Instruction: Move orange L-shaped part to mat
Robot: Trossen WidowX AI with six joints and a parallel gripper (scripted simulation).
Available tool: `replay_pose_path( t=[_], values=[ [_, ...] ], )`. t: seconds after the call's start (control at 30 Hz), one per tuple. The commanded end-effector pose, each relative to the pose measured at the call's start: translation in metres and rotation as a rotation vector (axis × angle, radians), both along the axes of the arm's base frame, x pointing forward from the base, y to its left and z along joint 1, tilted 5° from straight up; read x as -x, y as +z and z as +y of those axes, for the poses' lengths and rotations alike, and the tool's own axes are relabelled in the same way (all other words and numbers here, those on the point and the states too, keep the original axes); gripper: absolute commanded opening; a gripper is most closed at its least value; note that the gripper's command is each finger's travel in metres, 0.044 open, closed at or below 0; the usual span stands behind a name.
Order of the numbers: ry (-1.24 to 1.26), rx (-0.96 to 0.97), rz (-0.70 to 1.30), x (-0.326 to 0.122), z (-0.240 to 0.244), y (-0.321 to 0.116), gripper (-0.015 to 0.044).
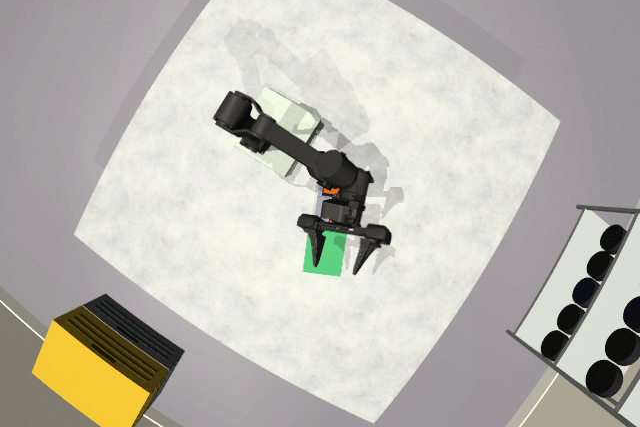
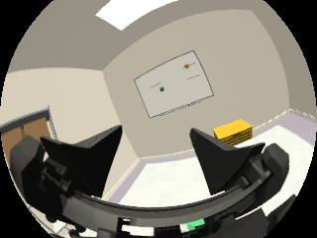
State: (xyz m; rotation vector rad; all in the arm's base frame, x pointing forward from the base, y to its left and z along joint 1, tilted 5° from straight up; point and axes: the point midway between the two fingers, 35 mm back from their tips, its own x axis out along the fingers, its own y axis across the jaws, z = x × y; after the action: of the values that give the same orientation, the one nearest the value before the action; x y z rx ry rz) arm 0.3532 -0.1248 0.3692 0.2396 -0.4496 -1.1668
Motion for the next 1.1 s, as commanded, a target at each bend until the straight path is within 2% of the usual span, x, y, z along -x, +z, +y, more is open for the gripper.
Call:
replay_pose_path(
  t=[0.0, 0.1, 0.23, 0.27, 0.37, 0.43, 0.73, 1.07],
  values=[
    [0.006, 0.006, 0.016, -0.002, 0.001, 0.000, 0.0374],
    [0.063, 0.056, 0.153, -0.021, 0.006, -0.006, 0.0295],
    [0.237, 0.153, 0.512, -0.064, 0.021, -0.036, 0.0190],
    [0.290, 0.171, 0.608, -0.073, 0.026, -0.048, 0.0180],
    [0.450, 0.198, 0.875, -0.089, 0.041, -0.087, 0.0180],
    [0.500, 0.204, 0.958, -0.090, 0.046, -0.100, 0.0180],
    [0.727, 0.172, 1.270, -0.083, 0.067, -0.156, 0.0180],
    [0.990, 0.059, 1.582, -0.046, 0.092, -0.210, 0.0180]
  ],
)
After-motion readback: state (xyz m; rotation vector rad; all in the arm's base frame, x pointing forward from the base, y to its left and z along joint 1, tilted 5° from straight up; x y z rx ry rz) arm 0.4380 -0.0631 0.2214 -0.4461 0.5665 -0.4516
